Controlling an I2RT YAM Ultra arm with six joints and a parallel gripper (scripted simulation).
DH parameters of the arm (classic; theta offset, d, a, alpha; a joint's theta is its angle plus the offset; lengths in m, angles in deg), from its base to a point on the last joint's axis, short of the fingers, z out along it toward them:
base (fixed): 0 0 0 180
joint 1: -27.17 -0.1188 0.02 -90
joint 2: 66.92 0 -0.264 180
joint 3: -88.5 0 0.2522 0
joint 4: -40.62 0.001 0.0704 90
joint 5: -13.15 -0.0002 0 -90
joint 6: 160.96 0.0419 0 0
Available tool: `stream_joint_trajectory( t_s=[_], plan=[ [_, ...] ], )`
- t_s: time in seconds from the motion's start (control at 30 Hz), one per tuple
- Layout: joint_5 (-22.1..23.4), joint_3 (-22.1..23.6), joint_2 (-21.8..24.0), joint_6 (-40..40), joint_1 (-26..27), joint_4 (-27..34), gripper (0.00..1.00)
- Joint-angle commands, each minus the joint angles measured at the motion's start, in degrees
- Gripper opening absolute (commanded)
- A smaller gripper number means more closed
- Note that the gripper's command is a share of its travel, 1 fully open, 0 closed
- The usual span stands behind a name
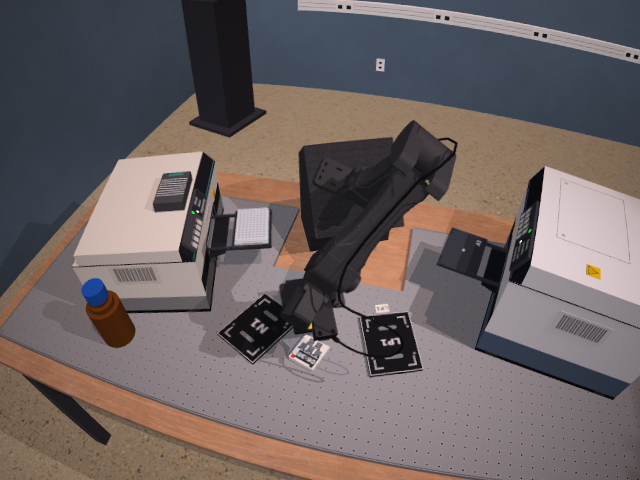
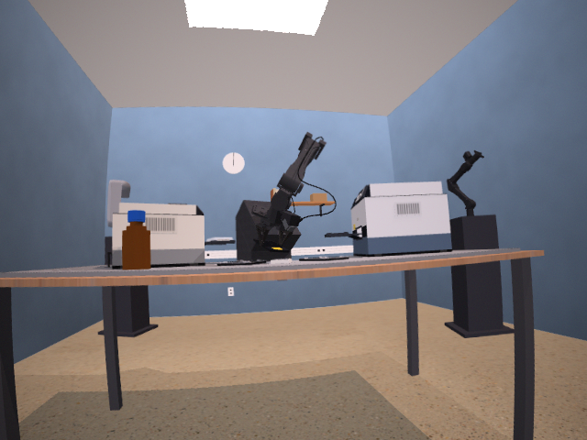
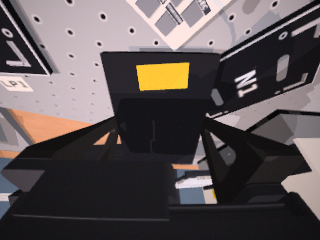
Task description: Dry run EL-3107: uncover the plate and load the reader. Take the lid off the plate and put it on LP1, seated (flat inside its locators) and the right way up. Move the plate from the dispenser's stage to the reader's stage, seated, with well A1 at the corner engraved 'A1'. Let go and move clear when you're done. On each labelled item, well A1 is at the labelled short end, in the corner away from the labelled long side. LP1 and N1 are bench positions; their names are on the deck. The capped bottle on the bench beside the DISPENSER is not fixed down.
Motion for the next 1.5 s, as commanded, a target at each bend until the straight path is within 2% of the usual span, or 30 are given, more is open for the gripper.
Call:
stream_joint_trajectory(
  t_s=[0.0, 0.1, 0.13, 0.17, 0.2, 0.23, 0.33, 0.4, 0.5, 0.53, 0.57, 0.7, 0.73, 0.77, 0.83, 0.9, 1.03, 1.1, 1.17, 1.23, 1.33, 1.47],
  plan=[
    [-1.57, -1.95, 2.08, 2.94, -1.24, 1.1, 0.85],
    [-1.97, -1.82, 3.19, 4.56, -2.81, -0.04, 0.85],
    [-2.04, 0.95, 3.68, 5.04, -3.24, -0.85, 0.85],
    [-2.09, 1.38, 4.31, 5.61, -3.72, -1.3, 0.85],
    [-2.38, 1.26, 4.55, 6.15, -4.31, -1.12, 0.85],
    [-2.64, -0.74, 4.87, 6.76, -4.93, 0.27, 0.85],
    [-3.47, -1.62, 5.5, 8.42, -6.75, 1.05, 0.85],
    [-3.41, 1.54, 6.68, 9.47, -7.58, -1.2, 0.85],
    [-3.49, 2.03, 7.41, 10.11, -8.05, -1.72, 0.85],
    [-3.7, 1.78, 7.72, 10.65, -8.63, -1.65, 0.85],
    [-3.94, -0.44, 8.06, 11.23, -9.23, -0.73, 0.85],
    [-5.22, -1.13, 8.74, 13.42, -11.75, 0.83, 0.85],
    [-5.13, -0.76, 9.38, 13.97, -12.13, -0.05, 0.85],
    [-5.12, 1.93, 9.86, 14.47, -12.54, -1.32, 0.85],
    [-5.21, 2.51, 10.94, 15.57, -13.46, -1.91, 0.85],
    [-5.88, -0.09, 11.47, 16.73, -14.76, -0.13, 0.85],
    [-6.6, -0.48, 11.81, 17.84, -16.07, 0.38, 0.85],
    [-6.57, 2.51, 12.89, 18.95, -16.9, -1.67, 0.85],
    [-6.45, 3.22, 14.06, 20.05, -17.71, -2.41, 0.85],
    [-7.17, 0.6, 14.59, 21.19, -19.03, -0.72, 0.85],
    [-8.38, -0.03, 15.05, 22.85, -21.08, 0.2, 0.85],
    [-8.14, 3.53, 17.21, 25.05, -22.67, -2.44, 0.85]
  ],
)
